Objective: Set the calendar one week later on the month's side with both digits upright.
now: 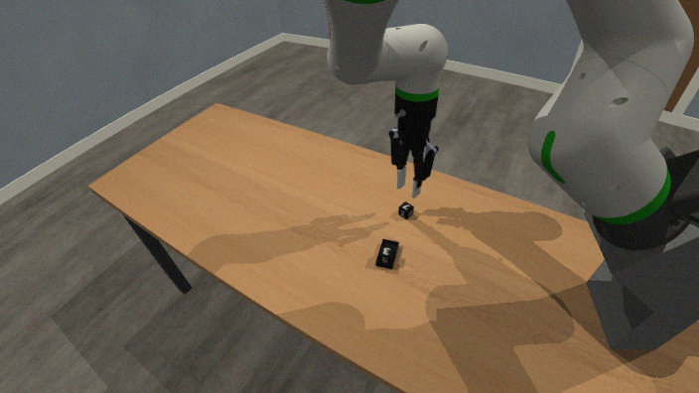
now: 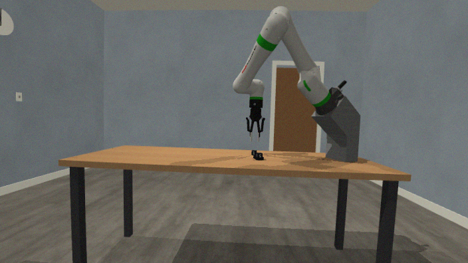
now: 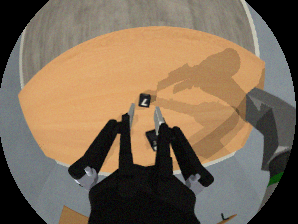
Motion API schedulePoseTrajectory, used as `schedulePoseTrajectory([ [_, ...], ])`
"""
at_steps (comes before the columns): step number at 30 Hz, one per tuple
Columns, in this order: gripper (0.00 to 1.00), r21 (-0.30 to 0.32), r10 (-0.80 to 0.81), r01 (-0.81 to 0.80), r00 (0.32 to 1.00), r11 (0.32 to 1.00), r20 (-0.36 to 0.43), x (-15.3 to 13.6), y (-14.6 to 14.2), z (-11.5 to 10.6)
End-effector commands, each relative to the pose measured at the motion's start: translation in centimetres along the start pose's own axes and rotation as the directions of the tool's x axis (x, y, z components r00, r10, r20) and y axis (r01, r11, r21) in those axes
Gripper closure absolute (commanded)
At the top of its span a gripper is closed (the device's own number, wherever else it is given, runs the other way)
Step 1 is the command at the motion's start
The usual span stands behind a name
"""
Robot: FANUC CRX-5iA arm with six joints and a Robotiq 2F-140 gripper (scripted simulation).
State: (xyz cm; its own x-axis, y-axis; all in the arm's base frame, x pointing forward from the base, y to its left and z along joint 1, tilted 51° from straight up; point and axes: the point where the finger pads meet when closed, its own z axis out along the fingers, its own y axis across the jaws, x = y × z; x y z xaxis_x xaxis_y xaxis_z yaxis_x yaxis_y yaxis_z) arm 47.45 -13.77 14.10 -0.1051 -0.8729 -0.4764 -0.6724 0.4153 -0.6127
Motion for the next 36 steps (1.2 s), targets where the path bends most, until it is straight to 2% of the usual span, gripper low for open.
schedulePoseTrajectory([
  [1, 0.71, 0.0, 0.0, 0.0, 1.0, 1.0, 0.0, 0.0, 0.0, 0.0],
  [17, 0.71, 0.0, 0.0, 0.0, 1.0, 1.0, -0.001, 0.0, 0.0, 1.1],
  [36, 0.71, 0.0, 0.0, 0.0, 1.0, 1.0, -0.001, -0.1, 0.0, 3.7],
])
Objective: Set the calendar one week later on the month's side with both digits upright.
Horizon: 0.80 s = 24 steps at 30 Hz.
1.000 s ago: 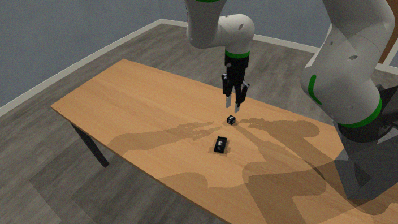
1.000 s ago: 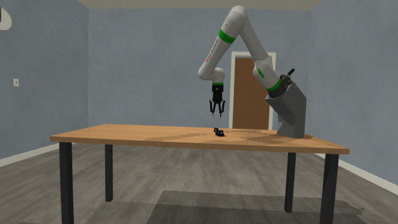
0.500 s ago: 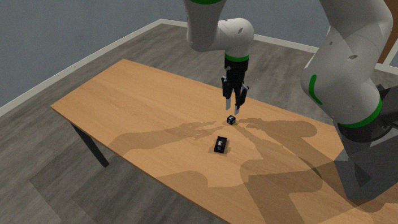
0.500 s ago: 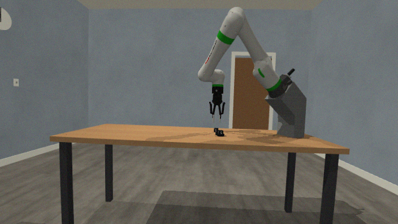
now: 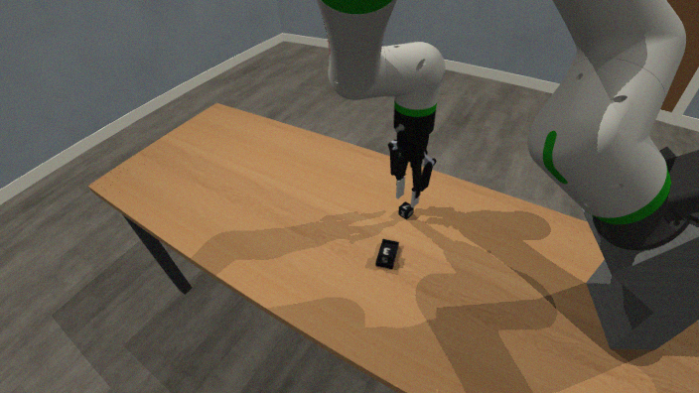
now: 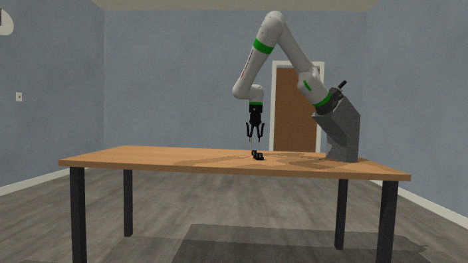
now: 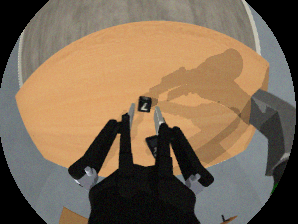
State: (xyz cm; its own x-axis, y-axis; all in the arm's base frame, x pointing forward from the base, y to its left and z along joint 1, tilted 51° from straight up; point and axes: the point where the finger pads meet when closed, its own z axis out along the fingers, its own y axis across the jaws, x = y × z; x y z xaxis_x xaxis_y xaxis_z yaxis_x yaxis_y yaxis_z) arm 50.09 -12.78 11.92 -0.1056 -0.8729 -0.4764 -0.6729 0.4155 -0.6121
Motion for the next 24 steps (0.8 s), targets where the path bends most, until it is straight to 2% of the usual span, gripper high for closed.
schedulePoseTrajectory([
  [1, 0.71, 0.0, 0.0, 0.0, 1.0, 1.0, 0.0, 0.0, 0.0, 0.3],
  [12, 0.71, 0.0, 0.0, 0.0, 1.0, 1.0, 0.0, 0.0, 0.0, 1.3],
  [24, 0.71, 0.0, 0.0, 0.0, 1.0, 1.0, 0.0, 0.0, 0.0, 1.6],
])
